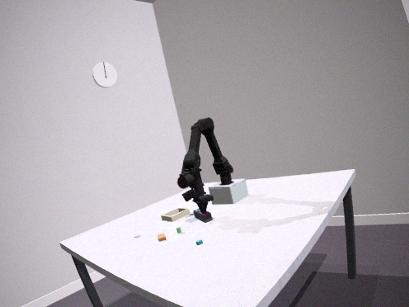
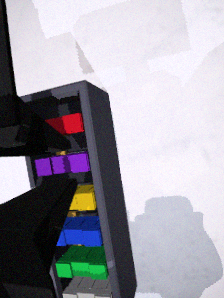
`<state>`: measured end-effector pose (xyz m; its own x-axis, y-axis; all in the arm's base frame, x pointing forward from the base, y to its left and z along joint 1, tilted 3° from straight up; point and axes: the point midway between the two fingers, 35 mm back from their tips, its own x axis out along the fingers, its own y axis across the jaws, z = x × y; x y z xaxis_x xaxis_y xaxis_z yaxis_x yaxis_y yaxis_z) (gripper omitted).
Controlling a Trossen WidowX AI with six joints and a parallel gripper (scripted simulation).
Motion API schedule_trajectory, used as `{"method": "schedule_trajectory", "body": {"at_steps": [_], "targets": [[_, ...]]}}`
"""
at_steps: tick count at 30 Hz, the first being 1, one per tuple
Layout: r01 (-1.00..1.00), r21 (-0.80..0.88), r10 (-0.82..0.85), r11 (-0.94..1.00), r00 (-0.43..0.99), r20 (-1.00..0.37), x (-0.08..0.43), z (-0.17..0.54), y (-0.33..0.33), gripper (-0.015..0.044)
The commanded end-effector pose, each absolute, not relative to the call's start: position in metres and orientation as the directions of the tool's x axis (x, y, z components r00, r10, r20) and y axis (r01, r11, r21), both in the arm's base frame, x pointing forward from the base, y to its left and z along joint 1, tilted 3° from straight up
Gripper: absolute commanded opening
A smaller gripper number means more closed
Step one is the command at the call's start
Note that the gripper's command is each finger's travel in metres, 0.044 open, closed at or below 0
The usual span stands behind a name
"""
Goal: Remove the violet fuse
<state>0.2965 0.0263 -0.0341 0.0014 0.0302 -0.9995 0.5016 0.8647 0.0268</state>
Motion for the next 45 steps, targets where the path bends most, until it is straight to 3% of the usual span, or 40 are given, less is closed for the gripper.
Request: {"method": "schedule_trajectory", "body": {"at_steps": [1, 33, 45], "targets": [[0.506, 0.028, 0.036, 0.862, -0.006, -0.999, 0.2954, -0.0369, 0.0272, 0.0074], [0.506, 0.028, 0.036, 0.862, -0.006, -0.999, 0.2954, -0.0369, 0.0272, 0.0074], [0.502, 0.024, 0.030, 0.864, -0.004, -1.000, 0.2957, -0.0360, 0.0263, 0.0000]]}}
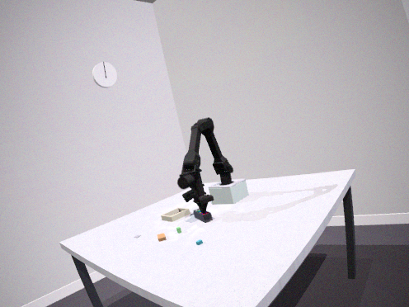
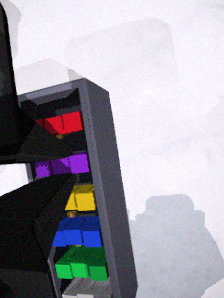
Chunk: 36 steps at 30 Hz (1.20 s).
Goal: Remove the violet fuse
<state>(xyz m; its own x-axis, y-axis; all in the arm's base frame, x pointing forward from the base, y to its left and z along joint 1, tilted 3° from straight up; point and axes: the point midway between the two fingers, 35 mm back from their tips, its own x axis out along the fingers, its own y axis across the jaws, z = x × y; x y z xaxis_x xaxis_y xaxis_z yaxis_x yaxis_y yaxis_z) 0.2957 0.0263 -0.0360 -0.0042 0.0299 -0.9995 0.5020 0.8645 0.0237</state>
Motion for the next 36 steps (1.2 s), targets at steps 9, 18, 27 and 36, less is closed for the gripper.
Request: {"method": "schedule_trajectory", "body": {"at_steps": [9, 18, 27, 36], "targets": [[0.502, 0.024, 0.030, 0.864, -0.004, -1.000, 0.296, -0.033, 0.026, 0.0000], [0.503, 0.025, 0.031, 0.864, -0.004, -1.000, 0.296, -0.028, 0.026, 0.0000], [0.503, 0.025, 0.032, 0.864, -0.005, -0.999, 0.296, -0.024, 0.026, 0.0000], [0.504, 0.025, 0.032, 0.863, -0.005, -0.999, 0.296, -0.020, 0.026, 0.0000]]}}
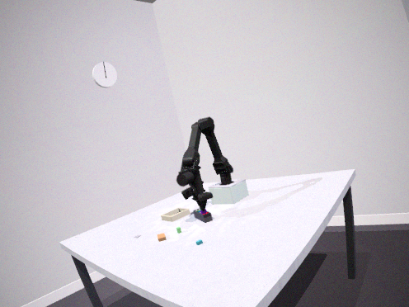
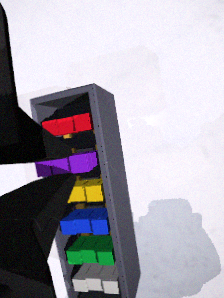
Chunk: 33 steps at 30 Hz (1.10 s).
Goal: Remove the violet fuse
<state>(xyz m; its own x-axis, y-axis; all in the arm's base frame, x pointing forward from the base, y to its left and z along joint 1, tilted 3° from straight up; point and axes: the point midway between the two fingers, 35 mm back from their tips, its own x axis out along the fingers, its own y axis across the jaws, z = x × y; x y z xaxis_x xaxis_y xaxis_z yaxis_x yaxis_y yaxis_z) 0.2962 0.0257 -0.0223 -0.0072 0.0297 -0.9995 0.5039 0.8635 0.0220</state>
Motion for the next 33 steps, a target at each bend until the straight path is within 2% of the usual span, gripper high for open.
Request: {"method": "schedule_trajectory", "body": {"at_steps": [1, 33], "targets": [[0.504, 0.025, 0.032, 0.863, -0.005, -0.999, 0.296, -0.019, 0.026, 0.0000], [0.506, 0.027, 0.035, 0.862, -0.006, -0.999, 0.296, -0.003, 0.026, 0.0000]]}}
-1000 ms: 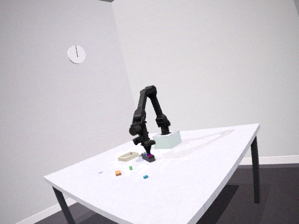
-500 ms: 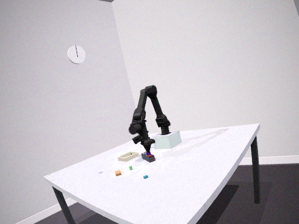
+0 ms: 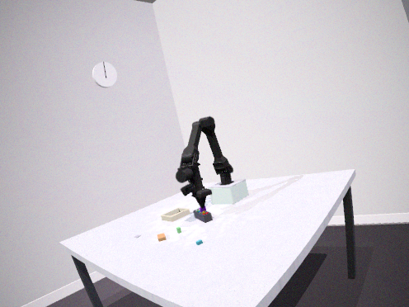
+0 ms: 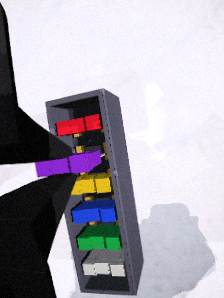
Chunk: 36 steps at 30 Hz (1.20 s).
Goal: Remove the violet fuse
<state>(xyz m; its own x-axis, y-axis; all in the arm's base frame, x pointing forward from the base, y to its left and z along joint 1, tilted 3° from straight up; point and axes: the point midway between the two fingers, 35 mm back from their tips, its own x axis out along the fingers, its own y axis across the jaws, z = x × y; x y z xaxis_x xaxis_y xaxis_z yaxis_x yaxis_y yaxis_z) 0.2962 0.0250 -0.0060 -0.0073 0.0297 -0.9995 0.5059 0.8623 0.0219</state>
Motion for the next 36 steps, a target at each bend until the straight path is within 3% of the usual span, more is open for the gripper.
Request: {"method": "schedule_trajectory", "body": {"at_steps": [1, 30, 36], "targets": [[0.506, 0.027, 0.035, 0.862, -0.006, -0.999, 0.296, -0.003, 0.026, 0.0000], [0.506, 0.028, 0.035, 0.862, -0.006, -0.999, 0.296, 0.025, 0.024, 0.0000], [0.506, 0.026, 0.032, 0.862, -0.004, -0.999, 0.302, 0.024, -0.004, 0.0000]]}}
